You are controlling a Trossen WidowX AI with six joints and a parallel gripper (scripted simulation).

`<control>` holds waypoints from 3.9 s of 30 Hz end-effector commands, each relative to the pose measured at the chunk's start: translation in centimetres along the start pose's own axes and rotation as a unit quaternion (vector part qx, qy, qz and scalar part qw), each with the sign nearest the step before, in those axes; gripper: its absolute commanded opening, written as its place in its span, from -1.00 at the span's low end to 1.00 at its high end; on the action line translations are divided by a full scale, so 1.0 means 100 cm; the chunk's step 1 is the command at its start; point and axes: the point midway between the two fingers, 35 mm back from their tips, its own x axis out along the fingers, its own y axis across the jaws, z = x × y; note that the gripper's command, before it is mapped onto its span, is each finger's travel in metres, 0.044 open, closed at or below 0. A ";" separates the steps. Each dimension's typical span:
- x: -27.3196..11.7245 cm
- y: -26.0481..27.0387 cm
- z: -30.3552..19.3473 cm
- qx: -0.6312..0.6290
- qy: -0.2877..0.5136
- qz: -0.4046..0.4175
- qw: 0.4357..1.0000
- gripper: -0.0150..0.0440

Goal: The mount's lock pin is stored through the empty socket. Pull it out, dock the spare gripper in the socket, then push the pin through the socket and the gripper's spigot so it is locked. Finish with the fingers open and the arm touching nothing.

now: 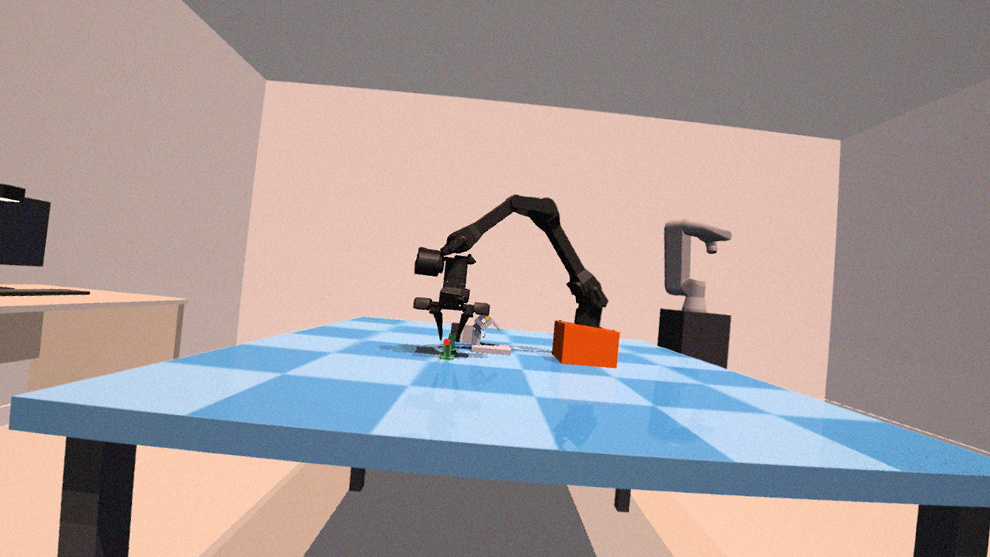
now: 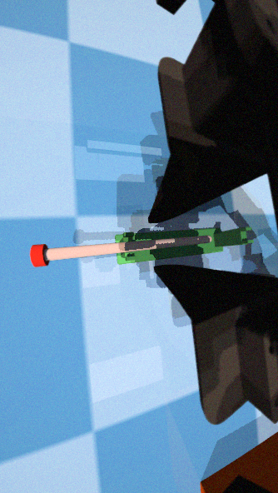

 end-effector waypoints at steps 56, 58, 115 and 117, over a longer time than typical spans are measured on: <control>-0.002 0.007 -0.002 0.001 0.004 0.013 1.000 -0.49; -0.003 0.006 -0.004 0.002 0.004 0.013 1.000 -0.49; 0.016 0.001 -0.063 0.003 0.004 0.019 1.000 -0.49; 0.016 0.001 -0.063 0.003 0.004 0.019 1.000 -0.49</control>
